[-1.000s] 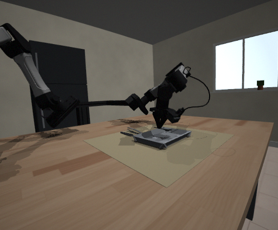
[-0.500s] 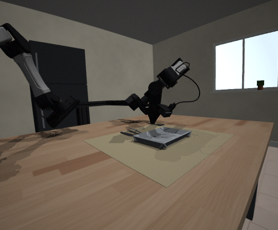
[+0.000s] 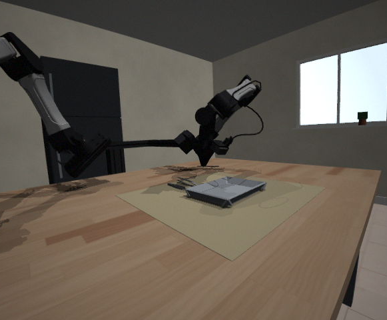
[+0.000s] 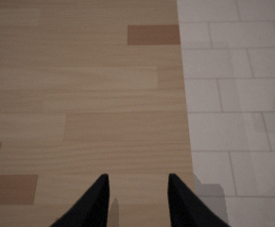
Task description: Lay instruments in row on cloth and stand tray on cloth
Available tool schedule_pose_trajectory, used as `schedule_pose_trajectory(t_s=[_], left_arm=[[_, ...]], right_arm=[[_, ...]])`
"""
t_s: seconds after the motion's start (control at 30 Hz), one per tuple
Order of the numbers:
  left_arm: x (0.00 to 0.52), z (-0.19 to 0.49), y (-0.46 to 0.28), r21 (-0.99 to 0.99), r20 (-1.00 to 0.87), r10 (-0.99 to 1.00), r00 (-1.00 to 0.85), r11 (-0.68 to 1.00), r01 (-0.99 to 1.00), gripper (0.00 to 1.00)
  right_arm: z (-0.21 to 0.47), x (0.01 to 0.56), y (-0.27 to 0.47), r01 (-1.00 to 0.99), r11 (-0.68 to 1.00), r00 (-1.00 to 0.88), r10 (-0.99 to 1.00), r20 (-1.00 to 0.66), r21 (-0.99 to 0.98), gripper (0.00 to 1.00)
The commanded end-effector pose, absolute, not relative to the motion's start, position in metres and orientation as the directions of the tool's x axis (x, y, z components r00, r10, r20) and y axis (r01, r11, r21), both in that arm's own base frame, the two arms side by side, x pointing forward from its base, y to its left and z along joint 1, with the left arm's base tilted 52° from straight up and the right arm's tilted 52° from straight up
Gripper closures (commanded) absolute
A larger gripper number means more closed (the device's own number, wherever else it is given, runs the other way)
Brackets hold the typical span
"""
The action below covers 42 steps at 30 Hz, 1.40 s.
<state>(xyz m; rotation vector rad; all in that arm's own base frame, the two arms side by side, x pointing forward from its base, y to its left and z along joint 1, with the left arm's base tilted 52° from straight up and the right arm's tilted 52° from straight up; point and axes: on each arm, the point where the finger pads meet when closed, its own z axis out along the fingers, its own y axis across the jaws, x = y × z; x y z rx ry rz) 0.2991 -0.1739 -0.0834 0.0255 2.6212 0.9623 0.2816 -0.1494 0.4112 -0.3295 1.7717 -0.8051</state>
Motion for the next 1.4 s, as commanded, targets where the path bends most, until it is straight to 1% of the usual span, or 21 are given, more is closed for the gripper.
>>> schedule_pose_trajectory(t_s=[0.0, 0.07, 0.1, 0.13, 0.17, 0.2, 0.23, 0.33, 0.37, 0.47, 0.7, 0.9, 0.93, 1.03, 1.07, 1.1, 1.13, 1.37], left_arm=[[0.283, -0.082, -0.197, 0.564, -0.372, 0.159, -0.915, 0.821, -0.087, 0.94], [0.29, -0.09, -0.166, 0.61, -0.349, 0.124, -0.929, 0.783, -0.125, 0.94], [0.278, -0.085, -0.184, 0.6, -0.349, 0.172, -0.921, 0.796, -0.079, 0.94], [0.277, -0.086, -0.181, 0.601, -0.347, 0.168, -0.922, 0.795, -0.081, 0.94], [0.275, -0.088, -0.177, 0.605, -0.343, 0.164, -0.925, 0.792, -0.084, 0.94], [0.284, -0.091, -0.154, 0.606, -0.335, 0.093, -0.938, 0.783, -0.139, 0.94], [0.283, -0.092, -0.148, 0.609, -0.332, 0.081, -0.94, 0.779, -0.148, 0.94], [0.282, -0.093, -0.145, 0.615, -0.332, 0.084, -0.94, 0.774, -0.148, 0.94], [0.273, -0.099, -0.153, 0.63, -0.314, 0.131, -0.94, 0.77, -0.103, 0.94], [0.266, -0.111, -0.122, 0.661, -0.278, 0.075, -0.958, 0.738, -0.134, 0.94], [0.252, -0.119, -0.098, 0.685, -0.261, 0.057, -0.964, 0.714, -0.143, 0.94], [0.247, -0.117, -0.091, 0.681, -0.27, 0.046, -0.962, 0.715, -0.157, 0.94], [0.246, -0.118, -0.099, 0.68, -0.269, 0.076, -0.96, 0.721, -0.133, 0.94], [0.237, -0.123, -0.077, 0.711, -0.23, 0.042, -0.972, 0.69, -0.138, 0.94], [0.24, -0.12, -0.081, 0.705, -0.236, 0.048, -0.971, 0.696, -0.137, 0.94], [0.232, -0.121, -0.081, 0.724, -0.204, 0.072, -0.976, 0.682, -0.101, 0.94], [0.231, -0.121, -0.075, 0.73, -0.196, 0.055, -0.979, 0.675, -0.108, 0.94], [0.24, -0.122, -0.074, 0.718, -0.228, 0.058, -0.972, 0.684, -0.128, 0.94]], right_arm=[[0.417, 0.28, -0.146, 0.171, 0.724, -0.34, -0.594, -0.729, -0.669, 0.67], [0.417, 0.28, -0.146, 0.171, 0.724, -0.34, -0.594, -0.729, -0.669, 0.67], [0.417, 0.28, -0.146, 0.171, 0.724, -0.34, -0.594, -0.729, -0.669, 0.67], [0.417, 0.28, -0.146, 0.171, 0.724, -0.34, -0.594, -0.729, -0.669, 0.67], [0.417, 0.28, -0.146, 0.171, 0.724, -0.34, -0.594, -0.729, -0.669, 0.67], [0.417, 0.28, -0.146, 0.171, 0.724, -0.34, -0.594, -0.729, -0.669, 0.67], [0.417, 0.28, -0.146, 0.171, 0.724, -0.34, -0.594, -0.729, -0.669, 0.67], [0.417, 0.28, -0.146, 0.171, 0.724, -0.34, -0.594, -0.729, -0.669, 0.67], [0.417, 0.28, -0.146, 0.171, 0.724, -0.34, -0.594, -0.729, -0.669, 0.67], [0.417, 0.28, -0.146, 0.171, 0.724, -0.34, -0.594, -0.729, -0.669, 0.67], [0.417, 0.28, -0.146, 0.171, 0.724, -0.34, -0.594, -0.729, -0.669, 0.67], [0.417, 0.28, -0.146, 0.171, 0.724, -0.34, -0.594, -0.729, -0.669, 0.67], [0.417, 0.28, -0.146, 0.171, 0.724, -0.34, -0.594, -0.729, -0.669, 0.67], [0.417, 0.28, -0.146, 0.171, 0.724, -0.34, -0.594, -0.729, -0.669, 0.67], [0.417, 0.28, -0.146, 0.171, 0.724, -0.34, -0.594, -0.729, -0.669, 0.67], [0.417, 0.28, -0.146, 0.171, 0.724, -0.34, -0.594, -0.729, -0.669, 0.67], [0.417, 0.28, -0.146, 0.171, 0.724, -0.34, -0.594, -0.729, -0.669, 0.67], [0.417, 0.28, -0.146, 0.171, 0.724, -0.34, -0.594, -0.729, -0.669, 0.67]])
